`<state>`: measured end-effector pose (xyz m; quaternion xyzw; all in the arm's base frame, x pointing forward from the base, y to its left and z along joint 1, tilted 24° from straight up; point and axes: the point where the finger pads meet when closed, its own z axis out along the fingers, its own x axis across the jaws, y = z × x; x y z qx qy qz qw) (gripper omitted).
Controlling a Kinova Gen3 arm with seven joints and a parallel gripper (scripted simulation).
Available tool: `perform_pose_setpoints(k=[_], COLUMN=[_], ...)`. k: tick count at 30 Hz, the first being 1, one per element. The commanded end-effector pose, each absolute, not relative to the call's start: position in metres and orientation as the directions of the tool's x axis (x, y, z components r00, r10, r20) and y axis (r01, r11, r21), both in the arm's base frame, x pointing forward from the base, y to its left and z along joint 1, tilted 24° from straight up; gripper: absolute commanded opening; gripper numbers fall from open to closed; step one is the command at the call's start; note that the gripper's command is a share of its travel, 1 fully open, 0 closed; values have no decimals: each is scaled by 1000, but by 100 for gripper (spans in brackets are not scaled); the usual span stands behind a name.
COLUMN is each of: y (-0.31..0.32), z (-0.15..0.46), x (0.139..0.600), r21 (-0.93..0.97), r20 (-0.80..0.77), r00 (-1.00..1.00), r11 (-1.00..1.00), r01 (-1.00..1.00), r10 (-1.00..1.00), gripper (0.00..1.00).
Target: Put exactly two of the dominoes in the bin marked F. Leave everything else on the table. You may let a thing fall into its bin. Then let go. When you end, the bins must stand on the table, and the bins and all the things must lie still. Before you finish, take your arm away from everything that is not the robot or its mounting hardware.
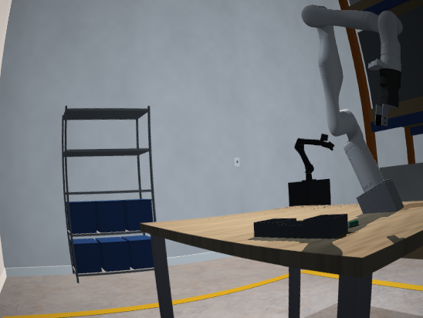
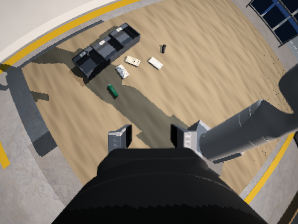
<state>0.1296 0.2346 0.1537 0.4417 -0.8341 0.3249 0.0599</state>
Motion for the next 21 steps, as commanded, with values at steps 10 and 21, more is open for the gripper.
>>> perform_pose_setpoints(k=[10, 21], y=[235, 221], z=[154, 122], x=[130, 137], r21=[-489, -494], r20=[386, 380], r00=[-603, -610], r11=[399, 405], r01=[-776, -769], r10=[-699, -696], gripper=[100, 31])
